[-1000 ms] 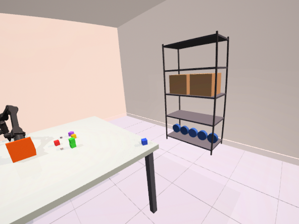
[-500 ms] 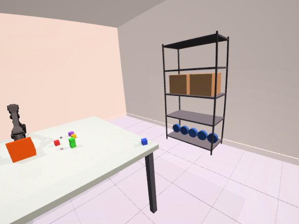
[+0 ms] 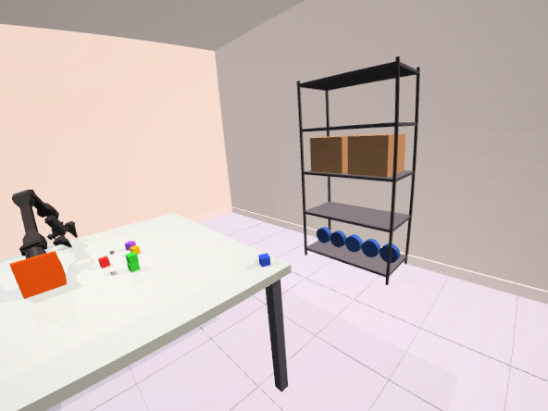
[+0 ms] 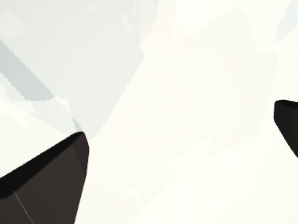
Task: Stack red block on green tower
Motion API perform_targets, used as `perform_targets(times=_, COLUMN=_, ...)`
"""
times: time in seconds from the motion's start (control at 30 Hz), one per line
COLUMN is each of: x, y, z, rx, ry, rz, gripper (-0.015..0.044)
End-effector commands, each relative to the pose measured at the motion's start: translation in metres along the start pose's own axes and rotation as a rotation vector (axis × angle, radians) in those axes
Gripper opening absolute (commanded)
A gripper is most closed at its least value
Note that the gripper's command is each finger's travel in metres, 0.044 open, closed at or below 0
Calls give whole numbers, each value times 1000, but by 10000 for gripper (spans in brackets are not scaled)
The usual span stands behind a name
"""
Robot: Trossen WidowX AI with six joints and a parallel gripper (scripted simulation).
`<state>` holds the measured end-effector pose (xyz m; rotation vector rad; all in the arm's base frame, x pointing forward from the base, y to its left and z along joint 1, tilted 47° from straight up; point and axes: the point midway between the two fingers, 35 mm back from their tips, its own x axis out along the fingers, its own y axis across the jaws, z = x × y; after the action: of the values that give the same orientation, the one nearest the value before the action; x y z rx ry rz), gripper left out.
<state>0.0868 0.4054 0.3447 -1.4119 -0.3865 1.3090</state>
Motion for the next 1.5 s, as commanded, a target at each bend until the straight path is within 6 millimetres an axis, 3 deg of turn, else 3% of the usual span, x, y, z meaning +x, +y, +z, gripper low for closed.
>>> perform_targets(times=0.0, x=9, y=3, z=-31, rx=96, ry=56, rz=21, gripper=440)
perform_targets(times=0.2, x=13, y=3, z=-84, rx=269, ry=156, rz=29, gripper=440)
perform_targets(times=0.47, x=35, y=38, z=-159, rx=422, ry=278, rz=164, gripper=440)
perform_targets(times=0.77, x=39, y=84, z=-240, rx=641, ry=398, rz=296, gripper=440)
perform_targets(times=1.13, x=19, y=152, z=-320, rx=983, ry=500, rz=444, gripper=440)
perform_targets(times=1.47, x=-15, y=214, z=-366, rx=1351, ry=544, rz=532, gripper=440)
